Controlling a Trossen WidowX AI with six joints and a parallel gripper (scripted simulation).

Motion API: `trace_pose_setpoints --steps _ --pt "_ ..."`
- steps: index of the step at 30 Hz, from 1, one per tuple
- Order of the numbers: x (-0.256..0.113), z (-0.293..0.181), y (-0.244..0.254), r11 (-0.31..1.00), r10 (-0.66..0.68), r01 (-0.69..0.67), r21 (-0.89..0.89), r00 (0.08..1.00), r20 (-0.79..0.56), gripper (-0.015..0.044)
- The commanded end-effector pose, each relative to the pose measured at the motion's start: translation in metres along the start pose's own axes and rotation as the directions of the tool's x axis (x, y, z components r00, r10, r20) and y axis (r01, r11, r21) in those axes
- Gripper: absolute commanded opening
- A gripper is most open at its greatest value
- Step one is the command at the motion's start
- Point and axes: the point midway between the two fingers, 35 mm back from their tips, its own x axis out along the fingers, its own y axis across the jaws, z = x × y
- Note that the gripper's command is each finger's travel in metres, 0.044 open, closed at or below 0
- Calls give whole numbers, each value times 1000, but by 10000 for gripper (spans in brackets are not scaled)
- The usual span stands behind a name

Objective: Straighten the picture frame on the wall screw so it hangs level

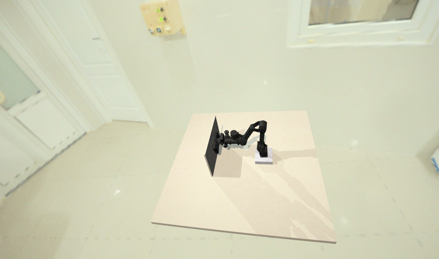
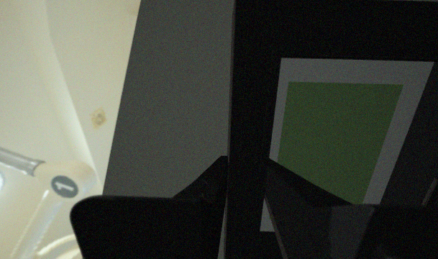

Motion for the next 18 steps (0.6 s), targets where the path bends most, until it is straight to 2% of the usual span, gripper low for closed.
trace_pose_setpoints --steps 1,18 --pt "0 1 2 1000 8 -8 3 1000 4 0" --pt "0 3 3 1000 8 -8 2 1000 4 0"
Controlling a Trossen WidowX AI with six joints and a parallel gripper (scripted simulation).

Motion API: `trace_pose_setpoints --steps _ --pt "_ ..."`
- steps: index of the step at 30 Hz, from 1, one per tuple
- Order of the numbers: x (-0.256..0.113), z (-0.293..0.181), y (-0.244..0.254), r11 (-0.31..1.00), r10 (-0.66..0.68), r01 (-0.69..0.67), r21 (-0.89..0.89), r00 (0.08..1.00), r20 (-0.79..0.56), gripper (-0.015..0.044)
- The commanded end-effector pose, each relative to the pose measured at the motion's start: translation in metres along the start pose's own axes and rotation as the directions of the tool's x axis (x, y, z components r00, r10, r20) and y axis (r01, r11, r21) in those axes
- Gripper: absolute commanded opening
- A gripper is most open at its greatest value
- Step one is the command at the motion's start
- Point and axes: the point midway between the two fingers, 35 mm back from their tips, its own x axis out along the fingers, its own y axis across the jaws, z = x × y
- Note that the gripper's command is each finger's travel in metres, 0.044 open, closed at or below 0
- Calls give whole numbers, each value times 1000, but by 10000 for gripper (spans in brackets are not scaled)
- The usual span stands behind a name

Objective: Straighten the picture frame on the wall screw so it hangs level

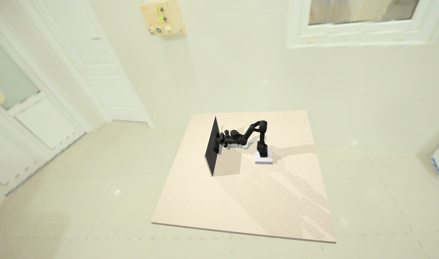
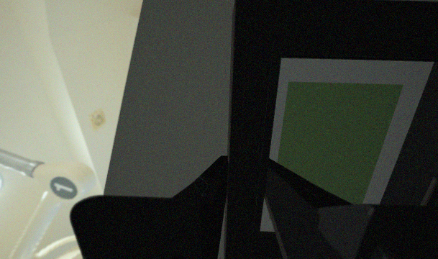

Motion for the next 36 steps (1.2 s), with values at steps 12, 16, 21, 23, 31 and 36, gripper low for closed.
trace_pose_setpoints --steps 12,16,21,23,31,36 --pt "1 5 3 1000 11 -11 2 1000 -1 0" --pt "1 6 4 1000 11 -11 2 1000 -1 0" --pt "1 6 4 1000 11 -11 2 1000 -1 0" --pt "1 6 4 1000 11 -11 2 1000 -1 0" --pt "1 5 3 1000 11 -11 2 1000 -1 0" --pt "1 5 3 1000 11 -11 2 1000 -1 0"
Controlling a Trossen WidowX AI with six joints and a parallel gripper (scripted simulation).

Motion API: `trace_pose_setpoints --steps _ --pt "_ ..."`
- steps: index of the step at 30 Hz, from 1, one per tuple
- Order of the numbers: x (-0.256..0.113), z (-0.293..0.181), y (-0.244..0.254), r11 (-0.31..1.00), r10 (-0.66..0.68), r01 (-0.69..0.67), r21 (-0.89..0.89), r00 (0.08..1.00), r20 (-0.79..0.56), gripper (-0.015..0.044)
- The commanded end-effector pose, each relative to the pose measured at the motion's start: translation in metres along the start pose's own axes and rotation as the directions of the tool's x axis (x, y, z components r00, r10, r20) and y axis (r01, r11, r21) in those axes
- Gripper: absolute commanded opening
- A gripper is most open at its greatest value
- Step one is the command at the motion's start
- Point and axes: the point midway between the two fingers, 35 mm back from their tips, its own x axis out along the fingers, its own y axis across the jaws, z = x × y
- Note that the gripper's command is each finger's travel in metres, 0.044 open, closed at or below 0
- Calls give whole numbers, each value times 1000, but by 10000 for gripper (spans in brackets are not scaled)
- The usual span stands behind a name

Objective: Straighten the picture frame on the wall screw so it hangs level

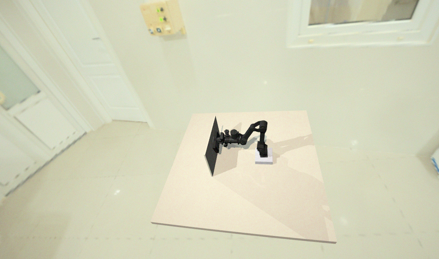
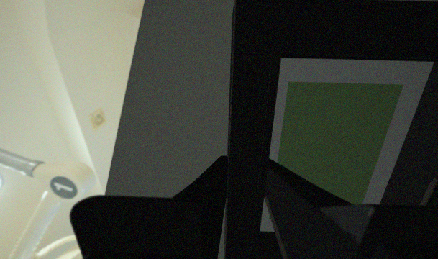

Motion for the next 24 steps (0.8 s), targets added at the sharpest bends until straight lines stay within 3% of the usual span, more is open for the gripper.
trace_pose_setpoints --steps 1,24 --pt "1 1 3 1000 12 -12 2 1000 3 0" --pt "1 2 -5 1000 12 -12 2 1000 3 0"
